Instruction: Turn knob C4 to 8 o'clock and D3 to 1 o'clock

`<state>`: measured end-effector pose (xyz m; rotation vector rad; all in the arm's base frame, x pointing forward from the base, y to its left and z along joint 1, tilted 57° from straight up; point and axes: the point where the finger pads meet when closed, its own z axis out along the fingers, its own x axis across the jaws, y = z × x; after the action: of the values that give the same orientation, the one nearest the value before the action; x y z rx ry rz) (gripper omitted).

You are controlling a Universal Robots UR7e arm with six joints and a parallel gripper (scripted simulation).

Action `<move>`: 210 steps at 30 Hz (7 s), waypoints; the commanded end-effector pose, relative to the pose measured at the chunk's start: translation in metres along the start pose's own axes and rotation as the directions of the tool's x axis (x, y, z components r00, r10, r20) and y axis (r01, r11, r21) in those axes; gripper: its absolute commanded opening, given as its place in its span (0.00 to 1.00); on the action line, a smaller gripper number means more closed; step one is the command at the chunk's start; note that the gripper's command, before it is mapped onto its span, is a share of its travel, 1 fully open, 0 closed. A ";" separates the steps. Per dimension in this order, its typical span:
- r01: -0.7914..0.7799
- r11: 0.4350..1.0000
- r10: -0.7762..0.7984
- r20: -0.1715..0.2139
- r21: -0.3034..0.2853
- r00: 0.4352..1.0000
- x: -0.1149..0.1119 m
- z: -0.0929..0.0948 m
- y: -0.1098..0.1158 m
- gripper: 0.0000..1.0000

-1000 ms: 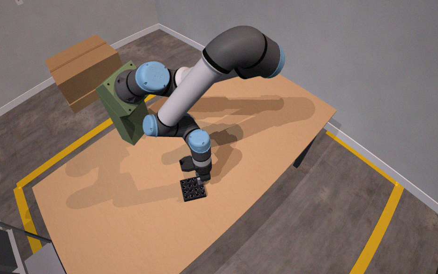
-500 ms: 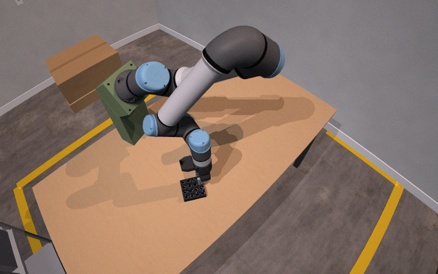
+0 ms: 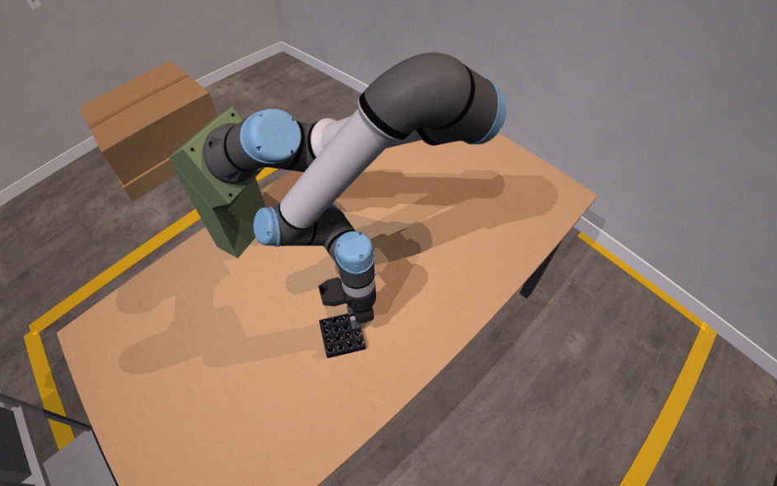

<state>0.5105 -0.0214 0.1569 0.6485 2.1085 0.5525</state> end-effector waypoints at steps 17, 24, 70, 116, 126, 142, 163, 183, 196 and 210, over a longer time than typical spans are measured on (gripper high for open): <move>0.003 1.000 -0.003 0.003 -0.002 1.000 -0.001 0.007 0.002 0.46; 0.003 1.000 -0.003 0.003 -0.002 1.000 -0.001 0.007 0.001 0.46; 0.003 1.000 -0.003 0.003 -0.002 1.000 -0.001 0.007 0.001 0.30; -0.190 0.982 0.190 0.006 -0.002 0.982 -0.003 0.007 0.001 0.30; -0.315 0.949 0.315 0.006 -0.003 0.949 -0.003 0.007 0.001 0.30; -0.572 0.821 0.572 0.005 -0.003 0.821 -0.003 0.007 0.000 0.30; -0.851 0.525 0.851 0.002 -0.004 0.525 -0.002 0.007 0.000 0.30; -0.981 0.196 0.981 0.001 -0.002 0.196 0.000 0.007 0.000 0.30; -0.999 0.038 0.999 0.001 -0.001 0.038 0.001 0.007 -0.001 0.30; -0.998 -0.058 0.998 0.000 -0.001 -0.058 0.000 0.007 0.000 0.30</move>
<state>0.5168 -0.0205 0.1532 2.2608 1.1733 1.3133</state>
